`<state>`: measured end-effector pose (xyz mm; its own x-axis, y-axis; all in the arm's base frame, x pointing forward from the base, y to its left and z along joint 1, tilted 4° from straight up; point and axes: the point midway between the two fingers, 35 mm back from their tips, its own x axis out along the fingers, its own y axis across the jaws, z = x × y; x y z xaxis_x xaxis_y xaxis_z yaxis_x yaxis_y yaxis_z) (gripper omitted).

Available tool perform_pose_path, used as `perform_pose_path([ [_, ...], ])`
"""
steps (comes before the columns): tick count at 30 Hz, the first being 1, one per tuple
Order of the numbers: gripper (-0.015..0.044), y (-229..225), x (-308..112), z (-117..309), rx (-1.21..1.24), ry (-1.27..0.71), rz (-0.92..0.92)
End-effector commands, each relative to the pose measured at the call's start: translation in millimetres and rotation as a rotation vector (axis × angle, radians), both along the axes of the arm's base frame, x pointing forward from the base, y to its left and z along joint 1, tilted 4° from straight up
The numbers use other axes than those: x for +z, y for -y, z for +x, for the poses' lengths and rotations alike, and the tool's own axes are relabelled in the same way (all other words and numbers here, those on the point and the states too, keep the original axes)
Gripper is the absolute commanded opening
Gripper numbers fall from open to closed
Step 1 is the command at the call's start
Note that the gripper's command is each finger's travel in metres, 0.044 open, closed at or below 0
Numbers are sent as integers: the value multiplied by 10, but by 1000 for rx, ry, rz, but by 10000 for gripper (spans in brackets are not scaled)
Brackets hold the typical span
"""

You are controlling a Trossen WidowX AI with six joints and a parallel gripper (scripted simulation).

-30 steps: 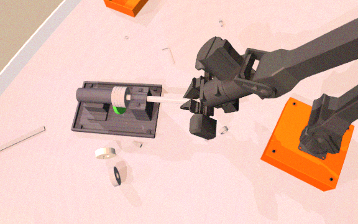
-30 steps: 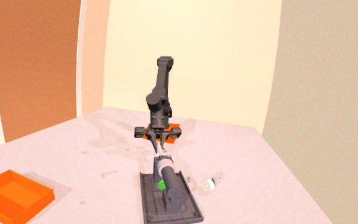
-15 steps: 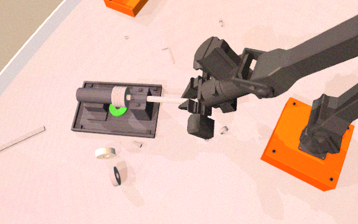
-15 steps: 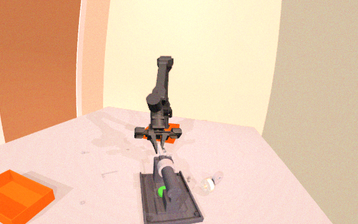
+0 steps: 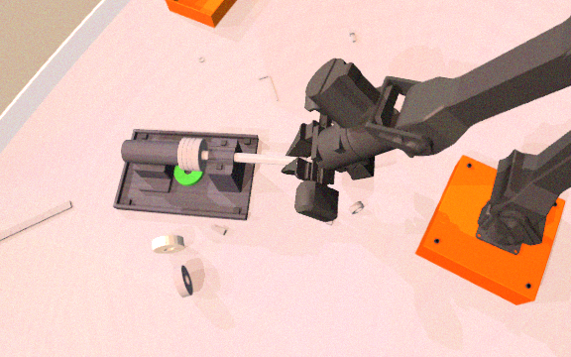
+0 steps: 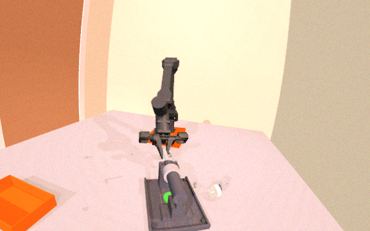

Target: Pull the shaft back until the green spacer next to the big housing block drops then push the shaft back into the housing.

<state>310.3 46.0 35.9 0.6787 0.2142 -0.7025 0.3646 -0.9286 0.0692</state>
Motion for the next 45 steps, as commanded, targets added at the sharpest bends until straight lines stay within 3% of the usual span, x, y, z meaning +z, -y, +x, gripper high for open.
perform_pose_path([
  [1, 0, -12, 28, 41, -1, 9, 3],
  [45, 0, -62, 28, 167, -1, 10, 3],
])
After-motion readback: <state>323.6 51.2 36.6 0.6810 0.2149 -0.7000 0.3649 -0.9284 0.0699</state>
